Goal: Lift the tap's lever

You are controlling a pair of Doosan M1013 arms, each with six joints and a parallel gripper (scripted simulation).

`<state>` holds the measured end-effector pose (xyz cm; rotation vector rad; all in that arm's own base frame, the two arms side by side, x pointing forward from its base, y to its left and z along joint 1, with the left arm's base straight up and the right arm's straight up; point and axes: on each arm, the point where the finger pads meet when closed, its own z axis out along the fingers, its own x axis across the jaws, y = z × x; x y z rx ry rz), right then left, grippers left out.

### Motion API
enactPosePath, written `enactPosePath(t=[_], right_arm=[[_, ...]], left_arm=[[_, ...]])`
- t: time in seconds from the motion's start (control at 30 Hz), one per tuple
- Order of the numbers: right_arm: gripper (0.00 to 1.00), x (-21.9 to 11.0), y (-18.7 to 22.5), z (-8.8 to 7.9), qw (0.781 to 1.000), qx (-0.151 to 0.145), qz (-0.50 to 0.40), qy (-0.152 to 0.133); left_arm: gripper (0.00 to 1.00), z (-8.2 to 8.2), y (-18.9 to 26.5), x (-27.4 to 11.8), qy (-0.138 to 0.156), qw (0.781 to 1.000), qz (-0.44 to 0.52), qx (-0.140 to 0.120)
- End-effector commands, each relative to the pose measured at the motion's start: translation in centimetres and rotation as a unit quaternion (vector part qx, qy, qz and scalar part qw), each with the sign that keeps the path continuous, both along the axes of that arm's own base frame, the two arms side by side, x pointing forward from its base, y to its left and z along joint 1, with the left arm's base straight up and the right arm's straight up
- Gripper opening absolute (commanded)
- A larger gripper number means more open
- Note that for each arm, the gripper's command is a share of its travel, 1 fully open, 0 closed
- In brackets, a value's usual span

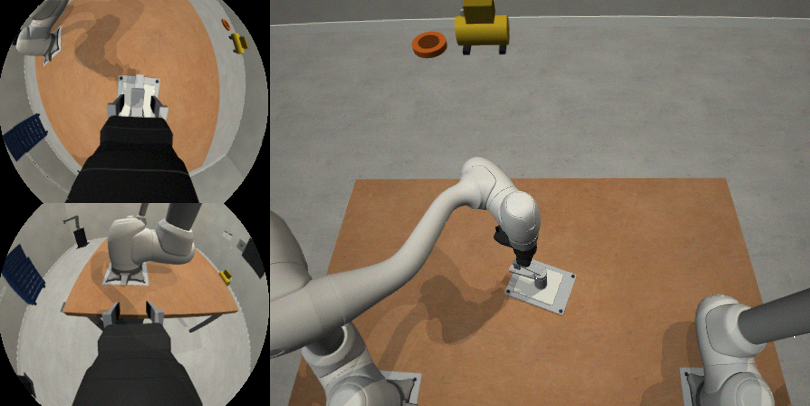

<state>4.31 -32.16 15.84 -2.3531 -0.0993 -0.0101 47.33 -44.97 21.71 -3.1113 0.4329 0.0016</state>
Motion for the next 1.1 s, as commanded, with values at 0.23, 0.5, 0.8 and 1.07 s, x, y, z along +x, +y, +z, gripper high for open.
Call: enactPosePath(t=[0.23,0.5,0.8,1.07], right_arm=[[1.00,0.0,0.0,0.0,1.000,-0.001,0.000,0.000],[1.00,0.0,0.0,0.0,1.000,-0.001,0.000,0.000],[1.00,0.0,0.0,0.0,1.000,-0.001,0.000,0.000],[1.00,0.0,0.0,0.0,1.000,-0.001,0.000,0.000]], left_arm=[[1.00,2.3,0.0,0.0,0.000,1.000,0.000,0.000],[1.00,3.6,0.0,0.0,0.000,1.000,0.000,0.000],[1.00,3.8,0.0,0.0,0.000,1.000,0.000,0.000],[0.00,3.8,0.0,0.0,0.000,1.000,0.000,0.000]])
